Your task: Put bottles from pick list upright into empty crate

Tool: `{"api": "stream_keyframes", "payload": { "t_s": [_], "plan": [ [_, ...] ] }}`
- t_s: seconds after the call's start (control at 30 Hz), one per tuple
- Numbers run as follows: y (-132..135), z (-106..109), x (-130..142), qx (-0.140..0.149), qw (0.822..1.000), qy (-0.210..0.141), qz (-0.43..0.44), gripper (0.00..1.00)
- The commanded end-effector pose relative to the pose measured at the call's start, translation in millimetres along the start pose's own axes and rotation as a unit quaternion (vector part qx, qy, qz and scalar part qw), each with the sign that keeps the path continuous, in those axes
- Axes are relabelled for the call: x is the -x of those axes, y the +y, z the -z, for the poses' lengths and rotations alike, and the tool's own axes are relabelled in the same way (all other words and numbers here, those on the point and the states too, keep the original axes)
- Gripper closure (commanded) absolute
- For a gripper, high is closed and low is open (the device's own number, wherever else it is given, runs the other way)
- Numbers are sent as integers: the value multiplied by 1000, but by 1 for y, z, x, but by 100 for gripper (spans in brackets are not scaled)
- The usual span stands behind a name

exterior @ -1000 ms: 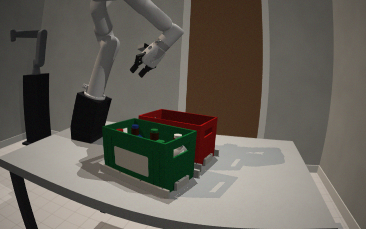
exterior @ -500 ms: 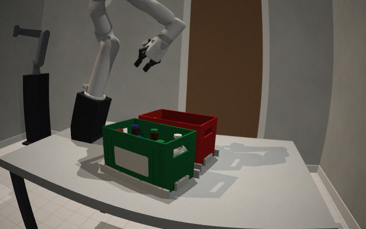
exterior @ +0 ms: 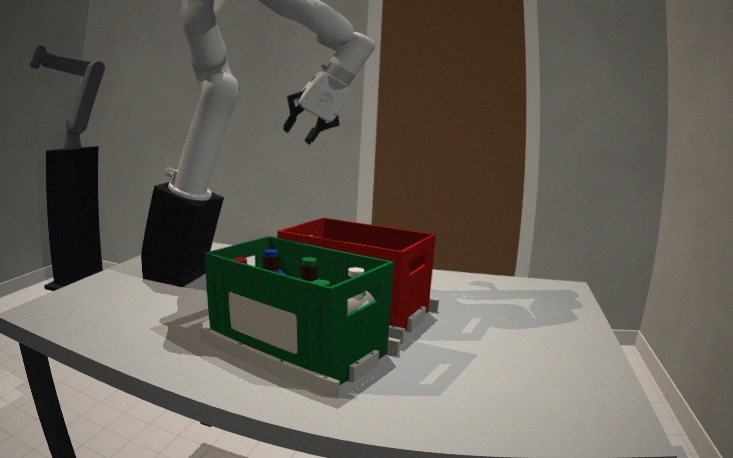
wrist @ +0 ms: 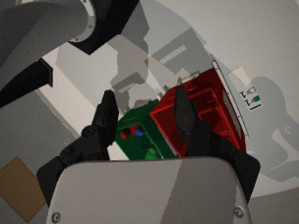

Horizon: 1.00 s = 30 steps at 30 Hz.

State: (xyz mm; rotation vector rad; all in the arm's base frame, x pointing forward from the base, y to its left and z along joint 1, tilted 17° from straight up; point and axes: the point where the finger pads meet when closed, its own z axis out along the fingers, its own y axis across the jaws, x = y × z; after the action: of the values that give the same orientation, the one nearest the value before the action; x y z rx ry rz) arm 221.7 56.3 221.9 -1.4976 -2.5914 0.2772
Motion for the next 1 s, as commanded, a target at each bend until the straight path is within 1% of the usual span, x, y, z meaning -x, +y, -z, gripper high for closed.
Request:
{"api": "stream_keyframes", "payload": {
  "t_s": [0.0,0.3,0.43,0.47,0.53,0.67,0.8,0.87,0.9,0.97],
  "plan": [
    [12,6,-3,14,998,-19,-61,35],
    [33,16,-12,50,982,-41,-178,35],
    [49,23,-21,69,969,-46,-231,35],
    [49,23,-21,73,966,-48,-243,35],
    [49,23,-21,73,966,-48,-243,35],
    [64,29,-31,97,945,-50,-308,35],
    [71,31,-36,113,929,-49,-348,35],
    [78,34,-42,124,917,-47,-377,35],
    [78,34,-42,125,915,-47,-380,35],
    [85,36,-48,137,902,-44,-408,35]
  ]
}}
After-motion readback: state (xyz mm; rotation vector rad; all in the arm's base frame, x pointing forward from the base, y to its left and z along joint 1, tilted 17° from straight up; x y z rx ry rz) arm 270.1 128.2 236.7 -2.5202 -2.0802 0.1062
